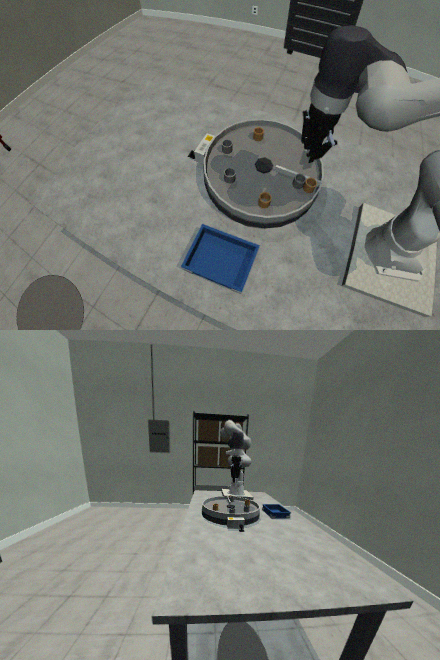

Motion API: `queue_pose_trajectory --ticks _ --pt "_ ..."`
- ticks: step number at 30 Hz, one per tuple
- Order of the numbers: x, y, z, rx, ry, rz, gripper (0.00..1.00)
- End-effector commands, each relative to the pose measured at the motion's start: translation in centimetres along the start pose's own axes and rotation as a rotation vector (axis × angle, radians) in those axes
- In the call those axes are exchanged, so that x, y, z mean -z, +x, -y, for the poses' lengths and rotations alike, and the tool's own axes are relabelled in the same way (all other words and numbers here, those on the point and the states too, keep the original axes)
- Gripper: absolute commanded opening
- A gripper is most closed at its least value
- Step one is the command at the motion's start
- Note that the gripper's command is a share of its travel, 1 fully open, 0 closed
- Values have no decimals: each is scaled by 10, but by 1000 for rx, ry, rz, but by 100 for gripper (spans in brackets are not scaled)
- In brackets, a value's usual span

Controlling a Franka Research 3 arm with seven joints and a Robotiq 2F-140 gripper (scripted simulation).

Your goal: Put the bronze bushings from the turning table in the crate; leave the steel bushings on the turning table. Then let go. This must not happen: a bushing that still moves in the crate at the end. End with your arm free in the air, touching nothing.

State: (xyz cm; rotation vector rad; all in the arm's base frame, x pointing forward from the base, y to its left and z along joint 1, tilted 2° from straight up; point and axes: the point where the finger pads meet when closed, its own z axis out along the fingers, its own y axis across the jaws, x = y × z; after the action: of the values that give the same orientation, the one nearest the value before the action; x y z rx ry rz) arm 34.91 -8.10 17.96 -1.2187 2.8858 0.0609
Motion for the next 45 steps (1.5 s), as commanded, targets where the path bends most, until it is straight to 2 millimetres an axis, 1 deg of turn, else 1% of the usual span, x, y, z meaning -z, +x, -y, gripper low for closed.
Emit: queue_pose_trajectory --ticks 1,5,6,45 --pt "0 0 1 6 4 2 7" --pt "0 0 1 6 4 2 7" --pt "0 0 1 6 4 2 10" --pt "0 0 1 6 4 2 10"
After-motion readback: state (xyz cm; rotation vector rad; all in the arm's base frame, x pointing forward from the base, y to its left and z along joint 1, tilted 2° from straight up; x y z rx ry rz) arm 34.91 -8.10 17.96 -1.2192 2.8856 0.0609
